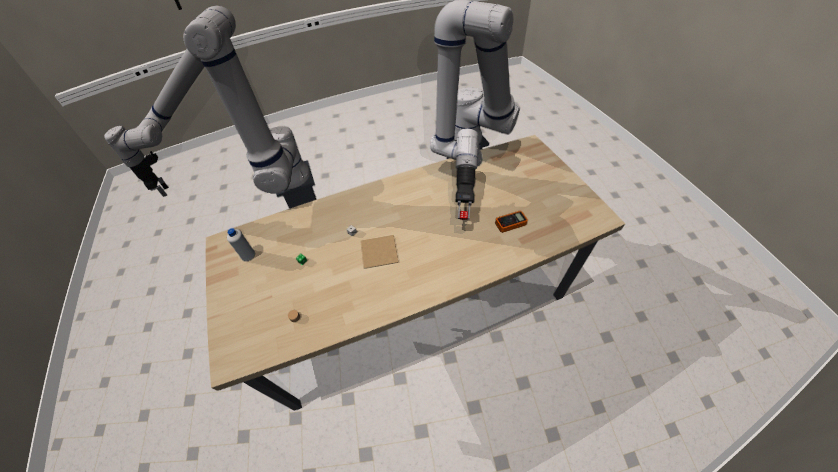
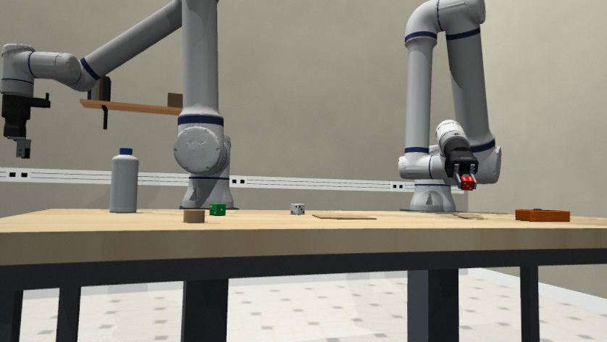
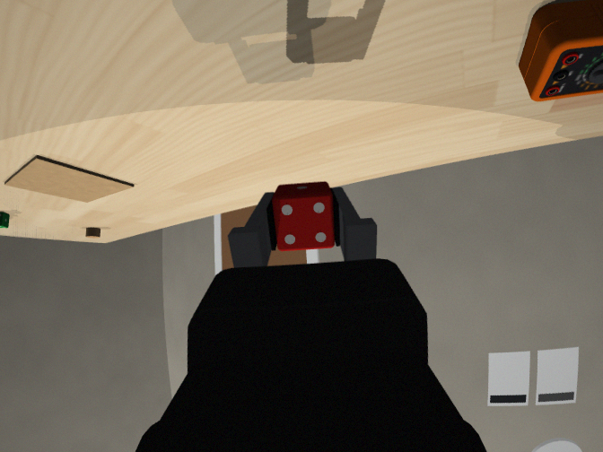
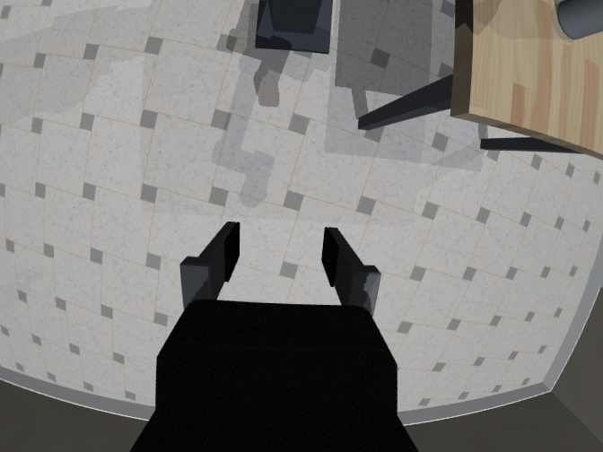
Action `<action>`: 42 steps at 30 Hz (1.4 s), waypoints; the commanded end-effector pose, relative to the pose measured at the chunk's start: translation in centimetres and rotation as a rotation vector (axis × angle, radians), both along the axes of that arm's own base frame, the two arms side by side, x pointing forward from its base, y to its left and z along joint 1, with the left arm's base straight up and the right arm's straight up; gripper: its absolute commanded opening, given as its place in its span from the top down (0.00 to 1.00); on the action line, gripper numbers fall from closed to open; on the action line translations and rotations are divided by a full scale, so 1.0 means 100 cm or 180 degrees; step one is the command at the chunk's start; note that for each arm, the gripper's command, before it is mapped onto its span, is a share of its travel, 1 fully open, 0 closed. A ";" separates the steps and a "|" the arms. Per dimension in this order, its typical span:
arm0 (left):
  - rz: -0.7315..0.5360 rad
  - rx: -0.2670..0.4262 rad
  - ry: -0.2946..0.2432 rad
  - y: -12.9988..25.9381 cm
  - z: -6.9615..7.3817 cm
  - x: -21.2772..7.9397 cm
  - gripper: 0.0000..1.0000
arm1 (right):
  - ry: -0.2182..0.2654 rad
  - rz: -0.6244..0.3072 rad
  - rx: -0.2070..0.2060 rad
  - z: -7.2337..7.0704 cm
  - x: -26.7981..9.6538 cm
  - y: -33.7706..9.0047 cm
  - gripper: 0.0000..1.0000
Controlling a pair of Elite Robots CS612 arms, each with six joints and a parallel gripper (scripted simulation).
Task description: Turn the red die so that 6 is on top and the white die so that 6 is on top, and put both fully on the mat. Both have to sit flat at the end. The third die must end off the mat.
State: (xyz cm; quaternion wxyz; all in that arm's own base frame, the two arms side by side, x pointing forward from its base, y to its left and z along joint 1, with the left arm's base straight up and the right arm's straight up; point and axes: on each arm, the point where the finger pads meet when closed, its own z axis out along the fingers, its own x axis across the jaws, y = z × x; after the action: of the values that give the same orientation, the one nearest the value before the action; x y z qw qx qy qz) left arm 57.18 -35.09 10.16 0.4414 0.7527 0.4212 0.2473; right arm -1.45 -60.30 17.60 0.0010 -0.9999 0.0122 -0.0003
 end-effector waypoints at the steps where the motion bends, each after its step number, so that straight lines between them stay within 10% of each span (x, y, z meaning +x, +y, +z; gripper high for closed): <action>1: 0.0000 -0.0029 -0.0044 0.000 0.001 0.000 0.43 | 0.0002 0.0000 -0.0006 0.001 0.000 -0.001 0.00; 17: 0.0000 -0.0036 -0.0057 0.000 -0.004 0.000 0.43 | 0.0002 0.0000 -0.0006 0.001 0.000 -0.001 0.00; 42: 0.0000 -0.0036 -0.0057 0.000 -0.067 0.000 0.43 | 0.0002 0.0000 -0.0006 0.001 0.000 -0.001 0.00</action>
State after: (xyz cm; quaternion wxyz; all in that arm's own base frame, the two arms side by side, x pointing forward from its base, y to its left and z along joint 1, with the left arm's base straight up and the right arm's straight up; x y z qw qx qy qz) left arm 57.15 -35.06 3.90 0.4487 0.7484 0.4188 0.2513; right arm -1.45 -60.30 17.60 0.0010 -0.9999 0.0122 -0.0003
